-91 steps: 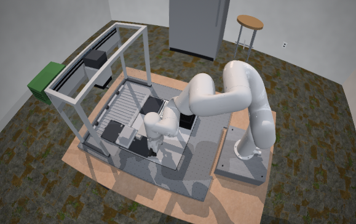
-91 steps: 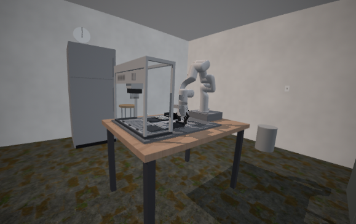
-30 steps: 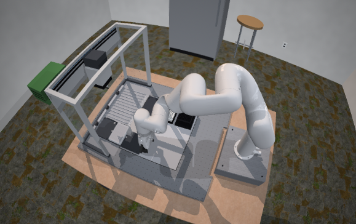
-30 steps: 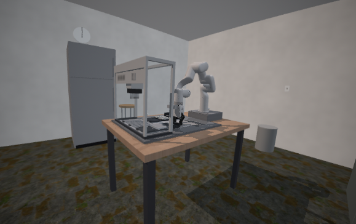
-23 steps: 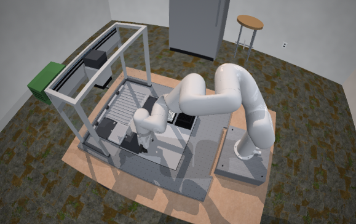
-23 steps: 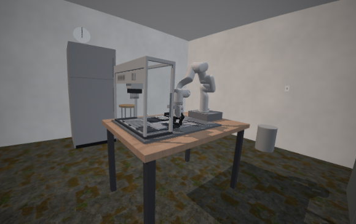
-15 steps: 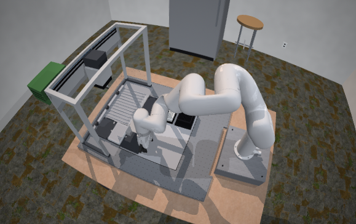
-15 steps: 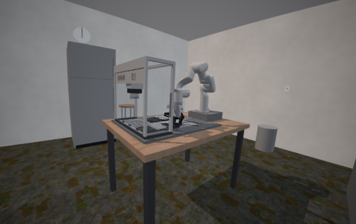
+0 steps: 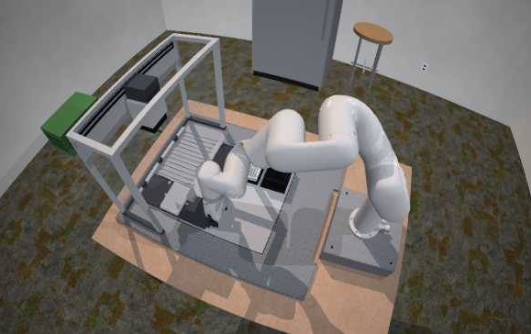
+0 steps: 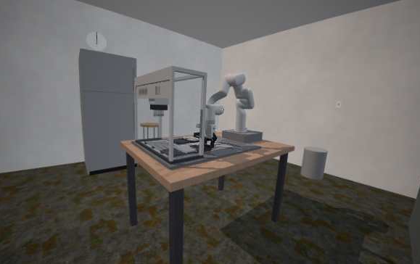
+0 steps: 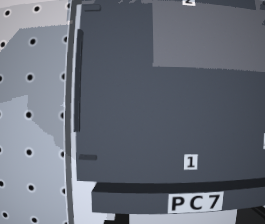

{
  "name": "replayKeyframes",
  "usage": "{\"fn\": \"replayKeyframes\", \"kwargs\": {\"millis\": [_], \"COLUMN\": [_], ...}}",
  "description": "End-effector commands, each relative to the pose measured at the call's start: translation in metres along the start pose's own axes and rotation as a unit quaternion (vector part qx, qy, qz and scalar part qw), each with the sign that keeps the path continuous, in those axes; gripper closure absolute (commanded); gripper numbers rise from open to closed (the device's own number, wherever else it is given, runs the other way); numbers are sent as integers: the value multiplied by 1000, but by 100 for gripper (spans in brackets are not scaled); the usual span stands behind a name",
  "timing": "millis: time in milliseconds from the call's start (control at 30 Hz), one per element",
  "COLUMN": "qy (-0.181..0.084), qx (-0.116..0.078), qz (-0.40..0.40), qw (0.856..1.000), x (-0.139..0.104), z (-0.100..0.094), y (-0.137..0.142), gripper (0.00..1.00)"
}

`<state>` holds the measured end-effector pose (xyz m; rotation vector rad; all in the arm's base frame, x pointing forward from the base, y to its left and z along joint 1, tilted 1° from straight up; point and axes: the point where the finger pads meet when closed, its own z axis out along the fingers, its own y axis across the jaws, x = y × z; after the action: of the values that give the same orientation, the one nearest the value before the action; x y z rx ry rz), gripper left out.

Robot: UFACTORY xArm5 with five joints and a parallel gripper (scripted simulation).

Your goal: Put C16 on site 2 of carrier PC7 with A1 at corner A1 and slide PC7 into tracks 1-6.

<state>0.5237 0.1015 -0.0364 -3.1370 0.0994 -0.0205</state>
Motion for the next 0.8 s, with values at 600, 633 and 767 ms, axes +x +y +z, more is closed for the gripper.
{"fn": "replayKeyframes", "kwargs": {"millis": [600, 633, 767], "qy": [3, 3, 3], "qx": [1, 1, 1], "qz": [0, 0, 0], "qw": [1000, 1000, 1000], "x": [9, 9, 10], "z": [-2, -2, -2], "y": [0, 0, 0], "gripper": [19, 19, 19]}}
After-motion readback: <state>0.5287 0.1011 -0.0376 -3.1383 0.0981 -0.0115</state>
